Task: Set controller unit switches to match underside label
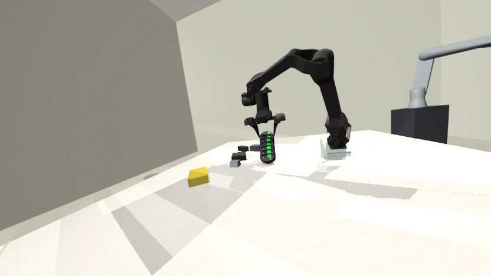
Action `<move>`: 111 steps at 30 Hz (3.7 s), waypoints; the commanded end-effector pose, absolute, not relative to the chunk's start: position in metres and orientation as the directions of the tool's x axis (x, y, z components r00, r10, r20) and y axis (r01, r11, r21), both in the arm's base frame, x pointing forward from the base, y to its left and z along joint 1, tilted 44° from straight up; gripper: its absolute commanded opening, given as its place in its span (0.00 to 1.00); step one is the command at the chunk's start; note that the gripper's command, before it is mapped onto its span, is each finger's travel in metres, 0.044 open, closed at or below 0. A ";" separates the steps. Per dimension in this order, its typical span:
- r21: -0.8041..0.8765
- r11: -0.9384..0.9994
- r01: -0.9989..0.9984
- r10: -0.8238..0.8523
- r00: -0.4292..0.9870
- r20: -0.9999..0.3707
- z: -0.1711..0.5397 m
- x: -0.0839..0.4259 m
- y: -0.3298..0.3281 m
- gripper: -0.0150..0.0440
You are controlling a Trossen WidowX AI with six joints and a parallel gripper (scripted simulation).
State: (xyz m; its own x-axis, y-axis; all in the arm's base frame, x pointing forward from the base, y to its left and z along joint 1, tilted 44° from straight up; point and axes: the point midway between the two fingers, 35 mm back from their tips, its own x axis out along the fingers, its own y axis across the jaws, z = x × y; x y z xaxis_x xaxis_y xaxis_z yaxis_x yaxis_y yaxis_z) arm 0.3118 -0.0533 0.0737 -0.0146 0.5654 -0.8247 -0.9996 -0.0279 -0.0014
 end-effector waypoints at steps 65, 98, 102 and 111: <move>-0.005 -0.034 -0.999 0.502 -0.013 -0.865 0.122 0.311 -0.013 0.83; -0.005 -0.034 -0.999 0.567 -0.015 -0.824 0.139 0.310 0.005 0.83; -0.005 -0.034 -0.999 0.575 -0.016 -0.818 0.141 0.310 0.007 0.83; -0.005 -0.034 -0.999 0.592 -0.016 -0.806 0.145 0.310 0.013 0.83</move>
